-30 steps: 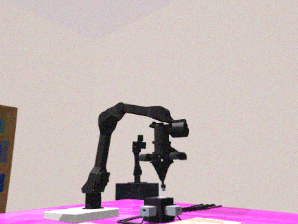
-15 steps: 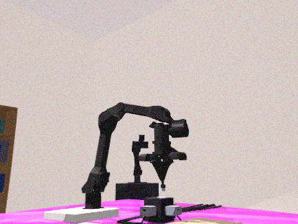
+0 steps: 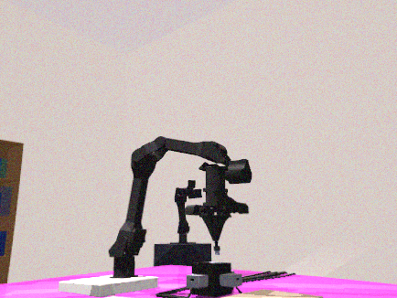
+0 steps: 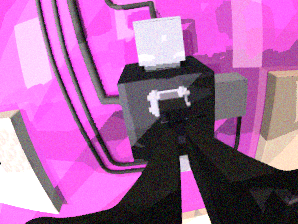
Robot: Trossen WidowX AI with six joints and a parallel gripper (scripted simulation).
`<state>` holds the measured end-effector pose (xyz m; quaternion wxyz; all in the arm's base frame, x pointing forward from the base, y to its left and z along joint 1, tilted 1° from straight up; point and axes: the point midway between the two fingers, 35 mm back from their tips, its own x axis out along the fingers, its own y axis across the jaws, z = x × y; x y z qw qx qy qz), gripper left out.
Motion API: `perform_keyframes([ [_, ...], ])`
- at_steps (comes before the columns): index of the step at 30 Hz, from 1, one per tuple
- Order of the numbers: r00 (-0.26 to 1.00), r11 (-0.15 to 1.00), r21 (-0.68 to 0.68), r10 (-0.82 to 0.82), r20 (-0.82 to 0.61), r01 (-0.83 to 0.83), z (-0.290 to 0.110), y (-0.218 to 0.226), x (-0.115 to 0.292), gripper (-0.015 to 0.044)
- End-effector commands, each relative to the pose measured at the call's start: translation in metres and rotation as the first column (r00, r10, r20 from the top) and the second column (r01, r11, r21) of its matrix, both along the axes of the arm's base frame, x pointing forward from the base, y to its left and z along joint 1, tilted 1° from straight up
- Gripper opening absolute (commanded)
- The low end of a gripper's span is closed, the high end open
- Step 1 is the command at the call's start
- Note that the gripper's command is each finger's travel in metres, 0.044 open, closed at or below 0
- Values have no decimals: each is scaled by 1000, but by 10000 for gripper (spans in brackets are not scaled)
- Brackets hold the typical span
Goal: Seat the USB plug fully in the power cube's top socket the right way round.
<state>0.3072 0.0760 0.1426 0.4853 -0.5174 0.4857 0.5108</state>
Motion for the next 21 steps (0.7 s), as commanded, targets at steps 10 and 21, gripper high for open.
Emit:
perform_keyframes([
  [10, 1000, 1000, -14, -5, 2, 5, -2, -1, 1, 0],
  [21, 1000, 1000, -23, -6, 3, 6, -3, -2, 1, 0],
])
